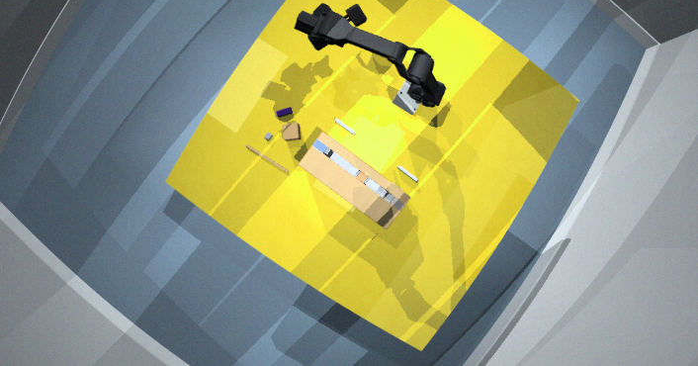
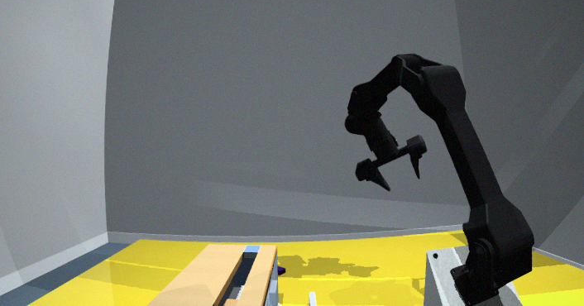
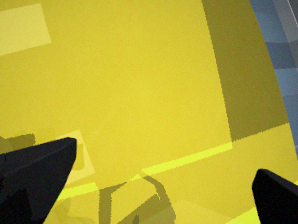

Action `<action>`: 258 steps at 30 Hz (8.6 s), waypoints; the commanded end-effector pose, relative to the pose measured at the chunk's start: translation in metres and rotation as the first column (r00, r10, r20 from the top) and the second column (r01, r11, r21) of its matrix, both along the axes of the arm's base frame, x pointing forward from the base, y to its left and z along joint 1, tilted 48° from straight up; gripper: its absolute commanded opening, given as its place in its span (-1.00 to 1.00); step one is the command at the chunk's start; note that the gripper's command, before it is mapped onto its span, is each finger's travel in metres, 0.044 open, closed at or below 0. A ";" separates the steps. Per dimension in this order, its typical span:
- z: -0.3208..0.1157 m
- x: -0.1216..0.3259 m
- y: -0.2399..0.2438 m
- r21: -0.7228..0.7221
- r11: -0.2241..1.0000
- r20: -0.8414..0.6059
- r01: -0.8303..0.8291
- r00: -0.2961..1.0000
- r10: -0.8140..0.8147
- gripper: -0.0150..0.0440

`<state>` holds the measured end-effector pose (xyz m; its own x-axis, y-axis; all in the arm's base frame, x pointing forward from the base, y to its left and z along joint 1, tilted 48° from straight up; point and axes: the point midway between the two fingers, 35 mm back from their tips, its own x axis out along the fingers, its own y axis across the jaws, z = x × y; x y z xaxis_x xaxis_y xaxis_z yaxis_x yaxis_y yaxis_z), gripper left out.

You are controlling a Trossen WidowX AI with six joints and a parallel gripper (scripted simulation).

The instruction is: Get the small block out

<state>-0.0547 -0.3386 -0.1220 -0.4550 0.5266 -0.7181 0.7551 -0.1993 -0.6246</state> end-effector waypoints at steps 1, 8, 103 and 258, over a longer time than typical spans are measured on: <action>0.018 0.071 0.012 0.136 0.912 0.440 -0.388 0.848 0.295 0.86; 0.035 0.127 0.029 0.070 0.725 0.740 -0.685 0.524 0.423 0.86; 0.119 0.371 0.247 -0.986 -0.010 -0.146 0.168 -0.881 -0.451 0.86; 0.215 0.395 0.330 -0.985 -0.008 -0.148 0.170 -0.879 -0.454 0.86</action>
<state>0.3397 -0.0129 0.0906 0.1710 0.8401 -0.5147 -0.9754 0.2181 0.0320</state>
